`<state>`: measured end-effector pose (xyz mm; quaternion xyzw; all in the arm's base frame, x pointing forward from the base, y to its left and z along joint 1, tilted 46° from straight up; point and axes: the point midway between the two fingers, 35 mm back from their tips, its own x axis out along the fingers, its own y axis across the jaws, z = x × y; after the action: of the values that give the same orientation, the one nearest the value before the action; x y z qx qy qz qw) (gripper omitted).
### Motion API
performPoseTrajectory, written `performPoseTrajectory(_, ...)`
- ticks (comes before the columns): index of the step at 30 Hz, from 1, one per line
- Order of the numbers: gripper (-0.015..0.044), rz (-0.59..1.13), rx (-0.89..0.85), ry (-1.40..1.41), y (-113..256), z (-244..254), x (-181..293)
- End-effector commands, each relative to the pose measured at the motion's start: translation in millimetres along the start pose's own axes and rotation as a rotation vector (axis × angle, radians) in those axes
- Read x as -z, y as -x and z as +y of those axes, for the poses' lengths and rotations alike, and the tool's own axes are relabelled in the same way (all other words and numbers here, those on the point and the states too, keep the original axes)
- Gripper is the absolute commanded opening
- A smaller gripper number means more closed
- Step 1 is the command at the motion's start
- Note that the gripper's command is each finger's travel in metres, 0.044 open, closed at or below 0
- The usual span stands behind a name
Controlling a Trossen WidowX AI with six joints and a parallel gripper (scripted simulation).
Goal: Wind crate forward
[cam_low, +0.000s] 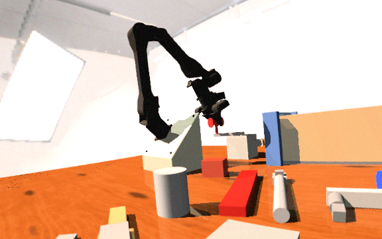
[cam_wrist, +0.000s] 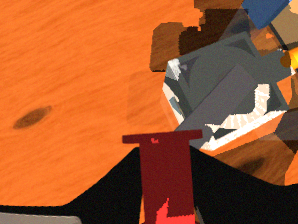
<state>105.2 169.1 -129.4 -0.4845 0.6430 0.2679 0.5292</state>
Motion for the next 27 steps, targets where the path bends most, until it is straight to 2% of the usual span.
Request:
performPoseTrajectory(1,0.0,0.02,0.019,0.005,1,-7,9)
performPoseTrajectory(27,0.0,0.021,0.021,0.004,8,-35,24)
